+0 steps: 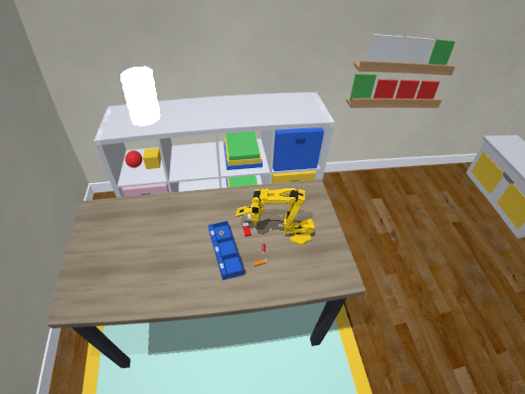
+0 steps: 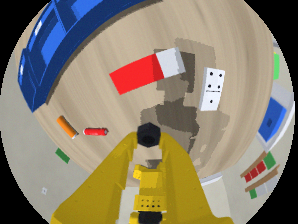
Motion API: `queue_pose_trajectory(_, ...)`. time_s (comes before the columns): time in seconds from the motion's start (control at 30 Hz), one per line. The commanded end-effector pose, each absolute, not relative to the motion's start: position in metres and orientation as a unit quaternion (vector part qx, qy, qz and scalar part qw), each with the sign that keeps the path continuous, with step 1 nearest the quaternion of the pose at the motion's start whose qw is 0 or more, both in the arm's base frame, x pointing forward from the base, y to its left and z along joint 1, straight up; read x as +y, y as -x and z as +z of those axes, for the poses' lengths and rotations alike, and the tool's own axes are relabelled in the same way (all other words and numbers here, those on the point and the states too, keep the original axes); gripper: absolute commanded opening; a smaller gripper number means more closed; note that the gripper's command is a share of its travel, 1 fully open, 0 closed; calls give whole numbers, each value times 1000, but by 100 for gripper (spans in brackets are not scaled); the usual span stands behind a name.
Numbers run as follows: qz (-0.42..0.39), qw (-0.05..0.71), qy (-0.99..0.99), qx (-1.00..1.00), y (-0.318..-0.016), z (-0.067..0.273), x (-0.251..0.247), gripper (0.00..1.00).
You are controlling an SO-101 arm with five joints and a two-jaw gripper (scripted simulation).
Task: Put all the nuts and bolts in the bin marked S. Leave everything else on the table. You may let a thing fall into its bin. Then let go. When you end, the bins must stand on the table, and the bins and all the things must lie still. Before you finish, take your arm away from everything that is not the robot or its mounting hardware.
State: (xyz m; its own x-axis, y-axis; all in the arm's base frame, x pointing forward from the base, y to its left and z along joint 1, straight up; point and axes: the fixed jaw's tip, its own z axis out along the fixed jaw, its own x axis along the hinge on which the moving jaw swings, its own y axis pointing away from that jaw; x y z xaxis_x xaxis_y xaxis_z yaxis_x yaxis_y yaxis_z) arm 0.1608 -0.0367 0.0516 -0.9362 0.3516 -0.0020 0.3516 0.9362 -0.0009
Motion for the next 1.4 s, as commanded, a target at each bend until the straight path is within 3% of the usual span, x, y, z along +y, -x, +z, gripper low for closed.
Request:
queue_pose_trajectory(0.0,-2,24,-169,985,-171,59,-37,0)
queue_pose_trajectory(1.37,-4,69,-132,989,-223,69,-36,0)
